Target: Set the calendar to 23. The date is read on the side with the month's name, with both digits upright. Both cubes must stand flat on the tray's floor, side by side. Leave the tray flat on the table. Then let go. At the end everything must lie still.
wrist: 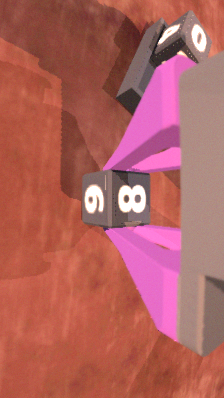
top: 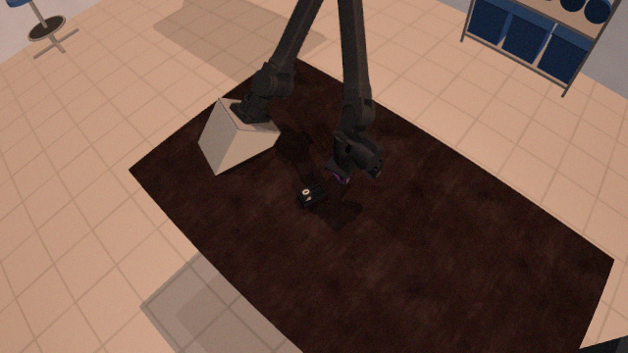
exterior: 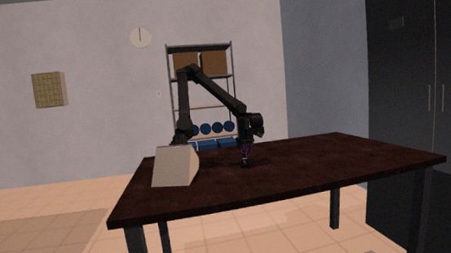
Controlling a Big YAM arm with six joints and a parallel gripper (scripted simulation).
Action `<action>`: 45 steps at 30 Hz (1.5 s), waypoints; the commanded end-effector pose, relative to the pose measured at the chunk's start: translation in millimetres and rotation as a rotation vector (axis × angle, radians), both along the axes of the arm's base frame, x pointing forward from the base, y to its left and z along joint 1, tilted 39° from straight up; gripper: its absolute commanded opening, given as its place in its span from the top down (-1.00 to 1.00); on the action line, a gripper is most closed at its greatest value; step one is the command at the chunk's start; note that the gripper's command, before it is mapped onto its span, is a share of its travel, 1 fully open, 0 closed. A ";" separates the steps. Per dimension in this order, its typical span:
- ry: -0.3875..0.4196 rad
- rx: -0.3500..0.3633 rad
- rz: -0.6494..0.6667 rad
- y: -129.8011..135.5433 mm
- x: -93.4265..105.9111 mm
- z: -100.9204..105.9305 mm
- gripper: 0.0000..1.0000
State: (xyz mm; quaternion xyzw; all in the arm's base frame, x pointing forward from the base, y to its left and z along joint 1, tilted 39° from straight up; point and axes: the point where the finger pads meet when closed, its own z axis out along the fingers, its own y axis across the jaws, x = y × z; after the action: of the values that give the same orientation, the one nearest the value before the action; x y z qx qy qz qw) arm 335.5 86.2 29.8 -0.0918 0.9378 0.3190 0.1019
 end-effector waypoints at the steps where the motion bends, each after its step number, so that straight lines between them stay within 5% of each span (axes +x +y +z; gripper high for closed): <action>1: 0.001 -0.002 -0.017 -4.4 4.8 -2.3 0.47; 7: 0.000 -0.003 -0.017 -9.3 5.9 1.5 0.47; 9: -0.049 -0.007 -0.015 -13.3 17.1 20.1 0.47; 26: -0.057 -0.014 -0.015 -70.9 4.1 94.5 0.47; 34: 0.002 0.001 0.012 -60.4 -12.6 78.0 0.47; 35: -0.041 -0.012 -0.015 -73.3 2.5 87.7 0.47; 45: -0.088 -0.028 0.061 -80.2 0.0 80.7 0.47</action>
State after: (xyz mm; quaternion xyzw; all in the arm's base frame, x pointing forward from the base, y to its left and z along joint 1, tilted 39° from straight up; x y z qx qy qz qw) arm 320.9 20.6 104.7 -0.1051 0.9372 0.3150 0.1067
